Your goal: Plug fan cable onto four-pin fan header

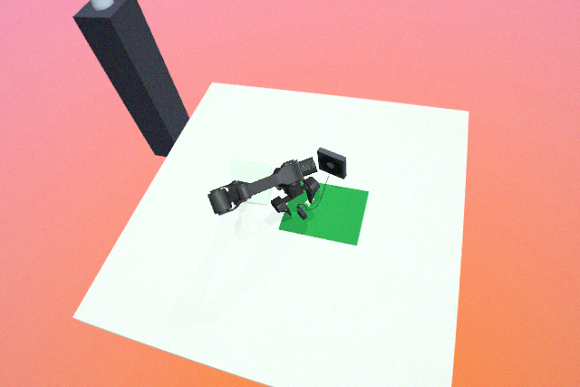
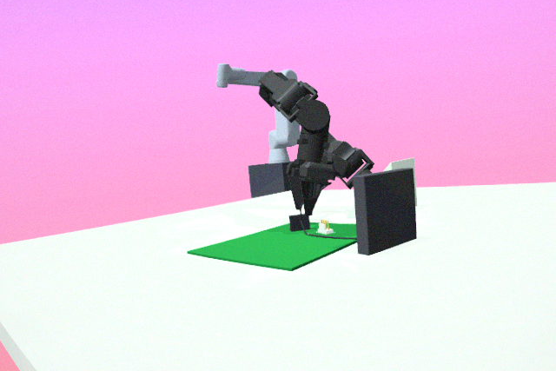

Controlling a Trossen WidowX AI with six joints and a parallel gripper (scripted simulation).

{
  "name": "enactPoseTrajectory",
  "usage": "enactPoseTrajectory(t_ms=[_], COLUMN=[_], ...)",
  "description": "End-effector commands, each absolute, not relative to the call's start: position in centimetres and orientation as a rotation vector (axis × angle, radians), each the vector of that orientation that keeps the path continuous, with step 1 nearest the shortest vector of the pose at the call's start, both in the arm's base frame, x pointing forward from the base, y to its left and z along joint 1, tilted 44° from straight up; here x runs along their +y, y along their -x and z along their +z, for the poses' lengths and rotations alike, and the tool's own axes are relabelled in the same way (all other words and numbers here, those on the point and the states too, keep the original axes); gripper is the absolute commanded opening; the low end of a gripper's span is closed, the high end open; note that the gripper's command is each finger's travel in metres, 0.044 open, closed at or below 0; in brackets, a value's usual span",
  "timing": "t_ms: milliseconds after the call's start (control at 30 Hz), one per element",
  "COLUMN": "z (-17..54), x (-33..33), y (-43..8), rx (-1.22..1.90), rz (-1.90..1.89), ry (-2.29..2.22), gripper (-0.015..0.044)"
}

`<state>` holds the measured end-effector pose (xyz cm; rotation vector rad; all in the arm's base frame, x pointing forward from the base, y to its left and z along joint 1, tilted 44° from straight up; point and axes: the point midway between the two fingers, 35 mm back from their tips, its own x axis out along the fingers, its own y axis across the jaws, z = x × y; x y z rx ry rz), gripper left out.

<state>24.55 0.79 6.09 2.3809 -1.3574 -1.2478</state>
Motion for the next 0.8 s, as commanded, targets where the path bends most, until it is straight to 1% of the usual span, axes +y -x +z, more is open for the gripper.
enactPoseTrajectory(t_ms=[0, 300, 733, 767], z=[5.58, 4.98, 5.13, 5.13], x=[0.19, -0.43, -0.22, -0.22], y=[-24.53, -24.54, -24.56, -24.56], rx=[-1.354, -1.356, -1.360, -1.360], rz=[-1.245, -1.243, -1.246, -1.246], ry=[-2.375, -2.374, -2.378, -2.378], gripper=[0.0440, 0.0440, 0.0099, 0.0092])
